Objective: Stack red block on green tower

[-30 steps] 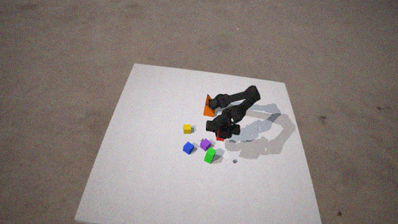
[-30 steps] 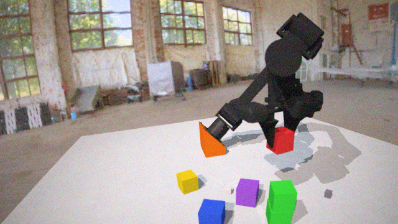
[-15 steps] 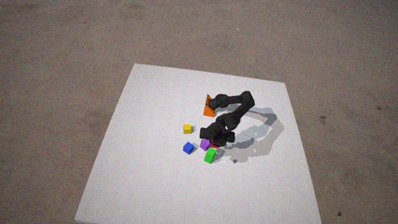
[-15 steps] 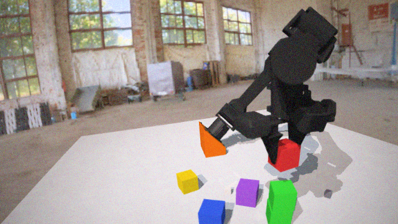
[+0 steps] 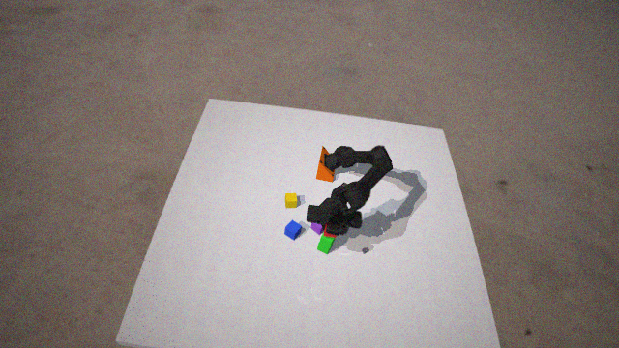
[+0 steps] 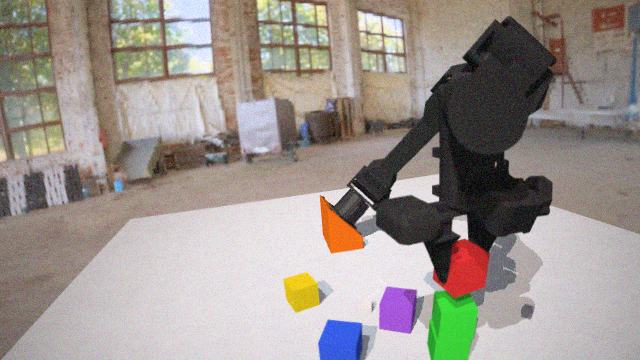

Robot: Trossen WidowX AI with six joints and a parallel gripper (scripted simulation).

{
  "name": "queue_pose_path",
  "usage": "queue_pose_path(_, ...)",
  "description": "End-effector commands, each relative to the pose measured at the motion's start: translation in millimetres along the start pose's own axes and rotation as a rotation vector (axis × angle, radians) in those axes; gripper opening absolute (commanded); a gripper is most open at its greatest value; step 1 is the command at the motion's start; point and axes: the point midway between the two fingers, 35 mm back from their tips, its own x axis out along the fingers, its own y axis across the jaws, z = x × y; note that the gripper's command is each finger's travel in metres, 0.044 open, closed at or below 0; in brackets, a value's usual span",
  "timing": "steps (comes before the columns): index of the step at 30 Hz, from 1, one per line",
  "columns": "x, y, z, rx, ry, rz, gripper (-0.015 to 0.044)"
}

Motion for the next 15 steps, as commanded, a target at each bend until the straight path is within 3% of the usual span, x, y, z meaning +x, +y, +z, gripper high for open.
queue_pose_path(1,11,0,0,0.007,0.000,0.004,0.0000)
queue_pose_path(15,24,0,0,0.007,0.000,0.005,0.0000)
